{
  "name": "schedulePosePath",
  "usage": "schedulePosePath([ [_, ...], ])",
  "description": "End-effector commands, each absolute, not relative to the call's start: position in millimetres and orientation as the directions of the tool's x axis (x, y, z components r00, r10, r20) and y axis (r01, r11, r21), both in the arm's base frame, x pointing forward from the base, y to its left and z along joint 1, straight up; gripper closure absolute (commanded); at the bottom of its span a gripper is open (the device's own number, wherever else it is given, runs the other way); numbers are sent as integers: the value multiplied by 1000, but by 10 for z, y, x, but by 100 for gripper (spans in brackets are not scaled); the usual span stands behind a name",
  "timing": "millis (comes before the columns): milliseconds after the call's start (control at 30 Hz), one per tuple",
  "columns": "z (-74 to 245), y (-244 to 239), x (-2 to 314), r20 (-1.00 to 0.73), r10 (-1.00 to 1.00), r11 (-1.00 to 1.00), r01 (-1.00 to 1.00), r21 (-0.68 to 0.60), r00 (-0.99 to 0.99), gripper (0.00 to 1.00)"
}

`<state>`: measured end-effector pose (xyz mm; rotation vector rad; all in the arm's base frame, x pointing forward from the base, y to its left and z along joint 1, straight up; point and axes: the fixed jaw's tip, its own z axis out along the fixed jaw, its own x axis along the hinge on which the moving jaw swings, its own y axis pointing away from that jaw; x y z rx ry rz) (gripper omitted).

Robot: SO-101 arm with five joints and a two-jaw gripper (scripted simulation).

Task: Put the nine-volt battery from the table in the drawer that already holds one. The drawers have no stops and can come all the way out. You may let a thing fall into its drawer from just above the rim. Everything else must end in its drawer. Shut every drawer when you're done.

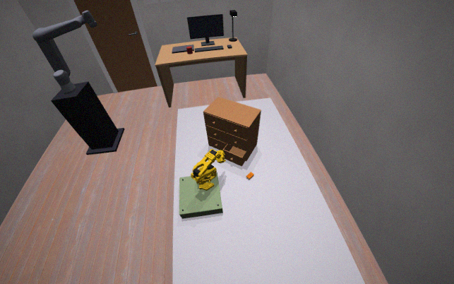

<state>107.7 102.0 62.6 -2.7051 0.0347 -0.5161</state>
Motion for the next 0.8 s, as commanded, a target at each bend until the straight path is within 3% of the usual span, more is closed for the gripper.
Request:
schedulePosePath([
  [0, 593, 1010, 1050, 372, 8, -933, 141, -332, 928, 79],
  [767, 611, 1040, 1066, 487, 478, -798, 593, -107, 731, 79],
])
